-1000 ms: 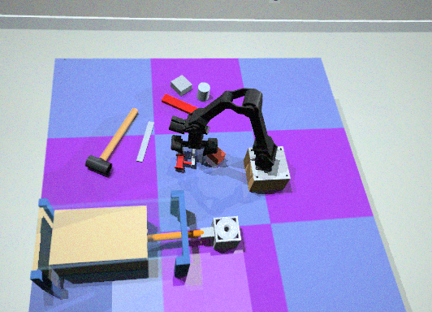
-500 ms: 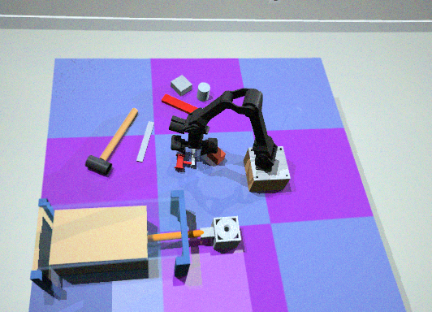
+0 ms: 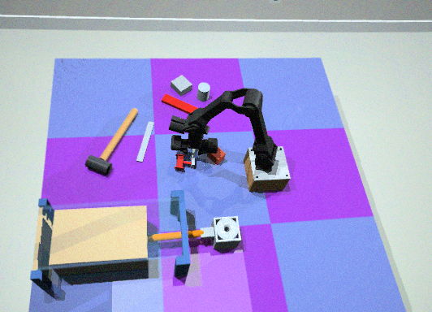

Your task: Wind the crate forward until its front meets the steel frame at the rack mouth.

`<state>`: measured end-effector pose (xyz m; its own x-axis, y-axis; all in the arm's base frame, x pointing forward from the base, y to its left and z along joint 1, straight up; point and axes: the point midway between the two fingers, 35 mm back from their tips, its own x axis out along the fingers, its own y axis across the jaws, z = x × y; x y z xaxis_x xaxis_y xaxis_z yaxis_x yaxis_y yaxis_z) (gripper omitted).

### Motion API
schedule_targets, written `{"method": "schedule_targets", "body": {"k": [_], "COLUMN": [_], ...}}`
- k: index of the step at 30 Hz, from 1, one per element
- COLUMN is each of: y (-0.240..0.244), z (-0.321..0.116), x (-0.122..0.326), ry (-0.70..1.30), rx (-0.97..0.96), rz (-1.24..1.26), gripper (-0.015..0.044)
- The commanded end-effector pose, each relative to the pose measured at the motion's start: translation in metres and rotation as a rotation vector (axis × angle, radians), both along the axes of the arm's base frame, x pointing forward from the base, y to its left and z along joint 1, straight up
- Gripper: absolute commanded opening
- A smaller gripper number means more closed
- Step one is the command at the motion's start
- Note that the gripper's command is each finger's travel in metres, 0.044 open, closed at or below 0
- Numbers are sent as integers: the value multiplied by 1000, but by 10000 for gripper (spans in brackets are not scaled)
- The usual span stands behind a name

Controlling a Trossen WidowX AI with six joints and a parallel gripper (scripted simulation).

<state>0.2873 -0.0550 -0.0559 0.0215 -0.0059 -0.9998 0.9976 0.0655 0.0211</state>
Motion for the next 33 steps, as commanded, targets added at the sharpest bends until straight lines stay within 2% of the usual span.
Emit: {"method": "schedule_targets", "body": {"k": [1,24,26,30,33], "y": [0,0,0,0,-1], "z": [0,0,0,3,26], "x": [0,0,0,1,6], "ry": [0,0,0,0,-1], "rx": [0,0,0,0,0], "rz": [0,0,0,0,0], "gripper": [187,34,0,0,0]}}
